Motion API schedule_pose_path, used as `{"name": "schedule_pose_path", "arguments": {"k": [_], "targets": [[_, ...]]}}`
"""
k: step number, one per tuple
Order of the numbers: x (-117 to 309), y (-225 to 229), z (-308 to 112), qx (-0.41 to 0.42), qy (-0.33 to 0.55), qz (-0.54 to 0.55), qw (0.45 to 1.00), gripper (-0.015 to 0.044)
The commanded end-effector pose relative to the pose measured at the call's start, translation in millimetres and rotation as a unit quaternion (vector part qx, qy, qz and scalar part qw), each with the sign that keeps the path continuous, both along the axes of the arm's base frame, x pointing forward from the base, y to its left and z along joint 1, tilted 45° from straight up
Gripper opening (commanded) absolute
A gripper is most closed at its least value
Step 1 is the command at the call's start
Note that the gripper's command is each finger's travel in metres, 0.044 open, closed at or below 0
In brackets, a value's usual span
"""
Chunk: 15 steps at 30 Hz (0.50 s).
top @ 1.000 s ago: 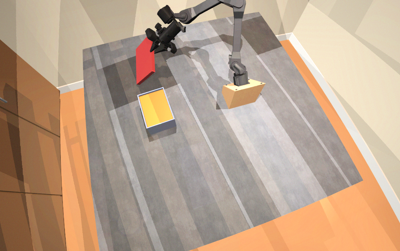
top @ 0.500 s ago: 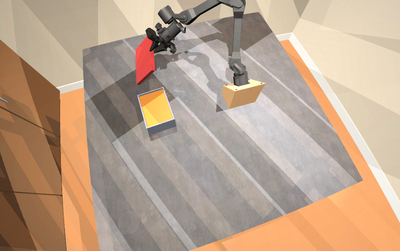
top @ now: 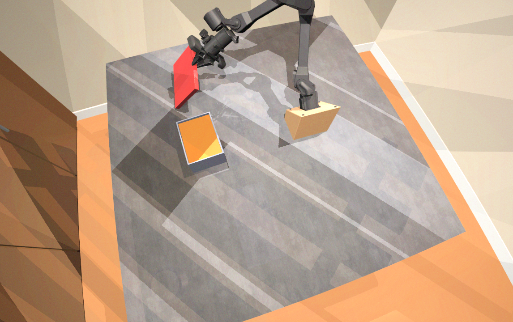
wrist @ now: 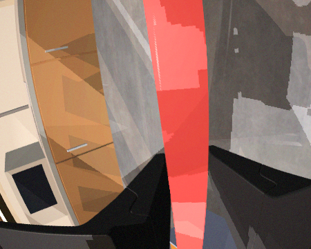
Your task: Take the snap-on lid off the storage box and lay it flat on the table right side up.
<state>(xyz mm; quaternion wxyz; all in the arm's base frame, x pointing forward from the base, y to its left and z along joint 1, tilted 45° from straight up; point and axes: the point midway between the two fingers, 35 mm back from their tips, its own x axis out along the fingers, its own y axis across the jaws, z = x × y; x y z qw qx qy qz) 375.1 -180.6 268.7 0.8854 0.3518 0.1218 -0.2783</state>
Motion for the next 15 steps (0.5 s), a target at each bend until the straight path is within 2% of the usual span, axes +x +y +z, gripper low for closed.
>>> {"name": "schedule_pose_path", "arguments": {"k": [1, 15], "targets": [[-2.6, -8.9, -24.3, 0.006, 0.03, -0.01, 0.999, 0.0], [-2.3, -16.8, -32.1, 0.006, 0.03, -0.01, 0.999, 0.0]]}}
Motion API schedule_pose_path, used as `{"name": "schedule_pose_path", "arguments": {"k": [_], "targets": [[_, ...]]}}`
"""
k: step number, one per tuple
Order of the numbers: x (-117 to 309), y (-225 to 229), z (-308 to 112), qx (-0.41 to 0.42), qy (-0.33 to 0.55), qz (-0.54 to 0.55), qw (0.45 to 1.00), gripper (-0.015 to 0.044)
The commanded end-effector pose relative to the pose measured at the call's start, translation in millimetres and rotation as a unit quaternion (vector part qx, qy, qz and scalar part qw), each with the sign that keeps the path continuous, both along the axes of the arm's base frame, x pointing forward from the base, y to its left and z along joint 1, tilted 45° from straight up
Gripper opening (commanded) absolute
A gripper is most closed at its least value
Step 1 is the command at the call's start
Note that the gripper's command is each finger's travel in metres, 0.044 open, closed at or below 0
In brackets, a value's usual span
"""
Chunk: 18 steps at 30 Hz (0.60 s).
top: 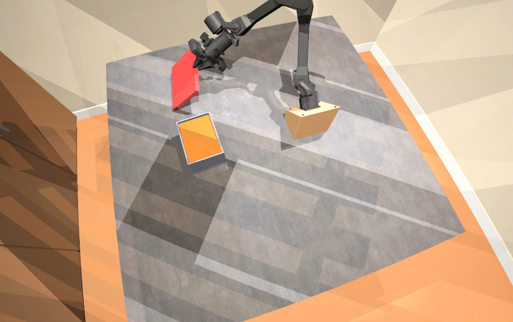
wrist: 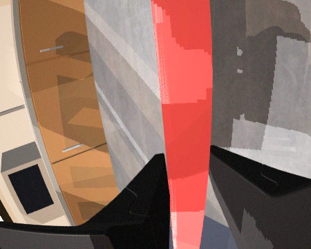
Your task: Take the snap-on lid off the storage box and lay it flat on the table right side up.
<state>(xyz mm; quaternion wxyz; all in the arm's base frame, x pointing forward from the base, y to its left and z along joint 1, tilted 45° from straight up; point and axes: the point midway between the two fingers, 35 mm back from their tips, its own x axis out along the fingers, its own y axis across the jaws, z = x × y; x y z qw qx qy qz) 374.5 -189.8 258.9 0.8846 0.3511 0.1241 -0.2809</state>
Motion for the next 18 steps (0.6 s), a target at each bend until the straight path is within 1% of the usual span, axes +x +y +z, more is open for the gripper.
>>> {"name": "schedule_pose_path", "arguments": {"k": [1, 18], "targets": [[-1.7, -8.2, -22.8, 0.006, 0.027, -0.008, 1.0, 0.0], [-1.4, -17.8, -32.3, 0.005, 0.027, -0.008, 1.0, 0.0]]}}
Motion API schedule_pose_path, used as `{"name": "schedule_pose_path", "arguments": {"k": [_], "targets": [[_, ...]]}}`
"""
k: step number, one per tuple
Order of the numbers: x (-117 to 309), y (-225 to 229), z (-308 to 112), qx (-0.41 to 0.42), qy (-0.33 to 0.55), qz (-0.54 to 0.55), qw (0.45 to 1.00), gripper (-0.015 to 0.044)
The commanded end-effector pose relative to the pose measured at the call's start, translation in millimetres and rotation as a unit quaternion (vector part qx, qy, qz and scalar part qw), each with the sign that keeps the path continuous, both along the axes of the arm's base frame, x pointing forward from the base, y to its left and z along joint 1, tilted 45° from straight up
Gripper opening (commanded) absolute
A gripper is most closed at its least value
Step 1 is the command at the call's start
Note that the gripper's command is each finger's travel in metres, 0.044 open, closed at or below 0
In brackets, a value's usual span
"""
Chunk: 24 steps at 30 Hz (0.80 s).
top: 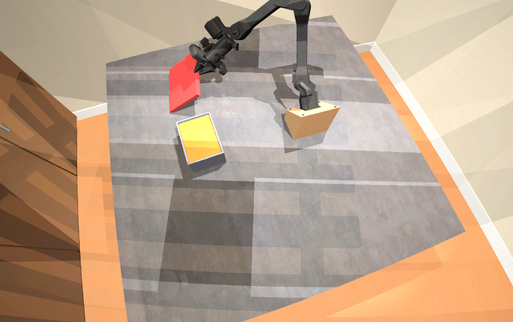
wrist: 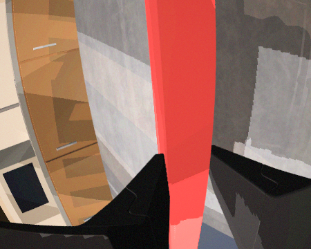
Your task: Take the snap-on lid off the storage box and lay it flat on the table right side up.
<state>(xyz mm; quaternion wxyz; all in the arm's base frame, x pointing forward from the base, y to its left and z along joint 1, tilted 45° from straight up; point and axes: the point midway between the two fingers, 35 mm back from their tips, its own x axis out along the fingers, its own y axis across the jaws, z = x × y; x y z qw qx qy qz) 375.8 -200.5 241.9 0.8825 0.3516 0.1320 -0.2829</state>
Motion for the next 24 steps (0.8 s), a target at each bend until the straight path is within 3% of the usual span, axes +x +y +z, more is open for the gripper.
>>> {"name": "schedule_pose_path", "arguments": {"k": [1, 24], "targets": [[-2.7, -7.7, -15.9, 0.002, 0.019, -0.009, 1.0, 0.0], [-2.3, -20.8, -28.7, 0.001, 0.019, -0.009, 1.0, 0.0]]}}
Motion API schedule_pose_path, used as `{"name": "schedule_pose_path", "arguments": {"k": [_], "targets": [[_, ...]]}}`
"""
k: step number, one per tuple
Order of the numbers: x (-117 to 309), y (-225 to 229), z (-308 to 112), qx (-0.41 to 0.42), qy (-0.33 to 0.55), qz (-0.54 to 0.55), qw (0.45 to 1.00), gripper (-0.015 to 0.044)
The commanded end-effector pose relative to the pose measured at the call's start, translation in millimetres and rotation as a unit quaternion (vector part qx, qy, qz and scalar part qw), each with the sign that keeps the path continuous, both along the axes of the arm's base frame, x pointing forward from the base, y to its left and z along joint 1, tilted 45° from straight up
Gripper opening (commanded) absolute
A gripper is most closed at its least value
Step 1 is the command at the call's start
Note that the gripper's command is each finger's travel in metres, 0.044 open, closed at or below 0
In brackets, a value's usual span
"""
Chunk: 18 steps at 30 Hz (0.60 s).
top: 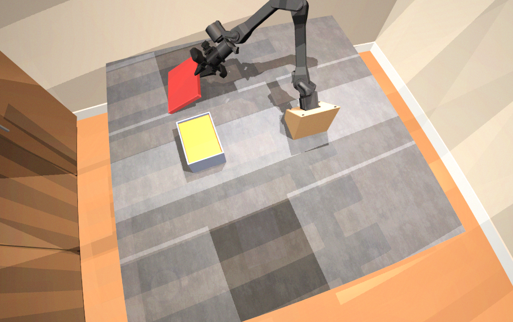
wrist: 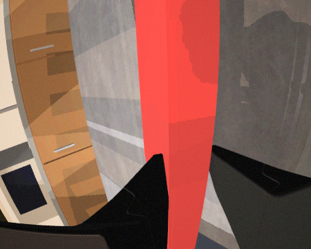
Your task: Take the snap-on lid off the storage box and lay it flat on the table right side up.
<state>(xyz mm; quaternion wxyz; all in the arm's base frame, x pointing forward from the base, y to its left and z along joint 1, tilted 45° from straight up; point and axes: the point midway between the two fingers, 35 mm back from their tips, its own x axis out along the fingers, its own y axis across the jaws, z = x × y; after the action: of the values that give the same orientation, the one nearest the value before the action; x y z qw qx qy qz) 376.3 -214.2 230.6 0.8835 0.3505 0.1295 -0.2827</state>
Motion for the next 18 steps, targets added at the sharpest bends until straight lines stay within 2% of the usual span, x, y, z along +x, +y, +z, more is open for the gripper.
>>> {"name": "schedule_pose_path", "arguments": {"k": [1, 18], "targets": [[-2.8, -7.6, -18.0, 0.003, 0.021, -0.009, 1.0, 0.0], [-2.5, -17.2, -27.6, 0.003, 0.021, -0.009, 1.0, 0.0]]}}
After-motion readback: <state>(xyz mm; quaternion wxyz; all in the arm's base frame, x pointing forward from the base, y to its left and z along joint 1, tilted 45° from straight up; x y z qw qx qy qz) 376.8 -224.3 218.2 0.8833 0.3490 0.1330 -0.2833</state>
